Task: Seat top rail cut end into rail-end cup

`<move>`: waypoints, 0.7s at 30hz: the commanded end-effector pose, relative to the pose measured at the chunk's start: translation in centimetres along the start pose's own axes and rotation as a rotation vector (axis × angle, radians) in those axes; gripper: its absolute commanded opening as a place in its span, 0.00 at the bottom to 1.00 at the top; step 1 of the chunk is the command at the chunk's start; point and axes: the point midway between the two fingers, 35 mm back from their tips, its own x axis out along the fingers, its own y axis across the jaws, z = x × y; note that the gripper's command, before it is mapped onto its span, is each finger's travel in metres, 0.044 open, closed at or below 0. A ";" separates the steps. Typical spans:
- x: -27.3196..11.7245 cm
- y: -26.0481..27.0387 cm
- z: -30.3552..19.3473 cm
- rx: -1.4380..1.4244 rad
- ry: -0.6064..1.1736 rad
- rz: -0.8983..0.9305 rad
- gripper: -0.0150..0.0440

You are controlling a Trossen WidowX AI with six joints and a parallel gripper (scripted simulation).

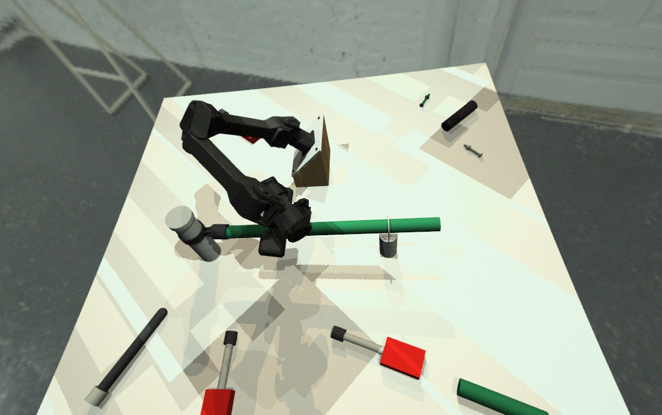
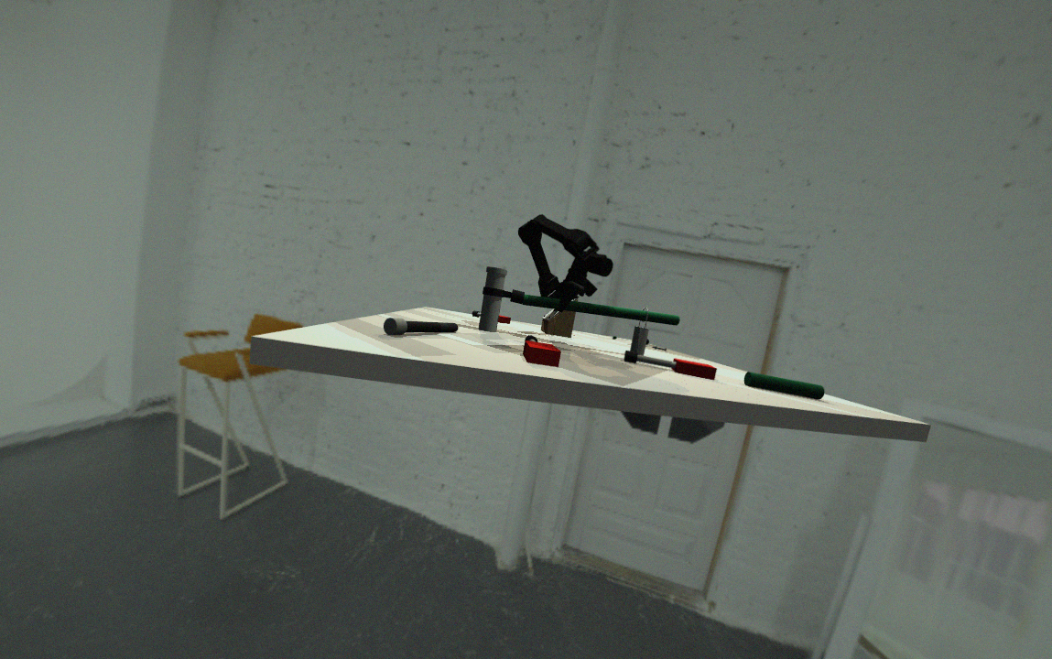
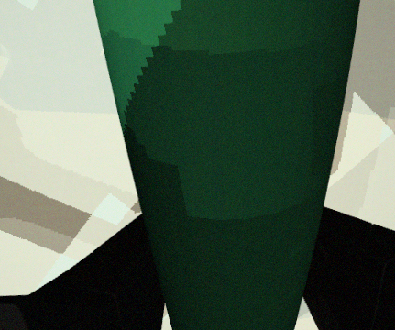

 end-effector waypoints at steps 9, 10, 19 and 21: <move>-0.3 -0.1 -0.3 -0.002 0.011 -0.004 0.25; -0.3 -0.1 -0.3 -0.002 0.011 -0.004 0.25; -0.4 -0.2 -0.4 -0.004 0.015 -0.004 0.25; -0.4 -0.2 -0.5 -0.005 0.016 -0.005 0.25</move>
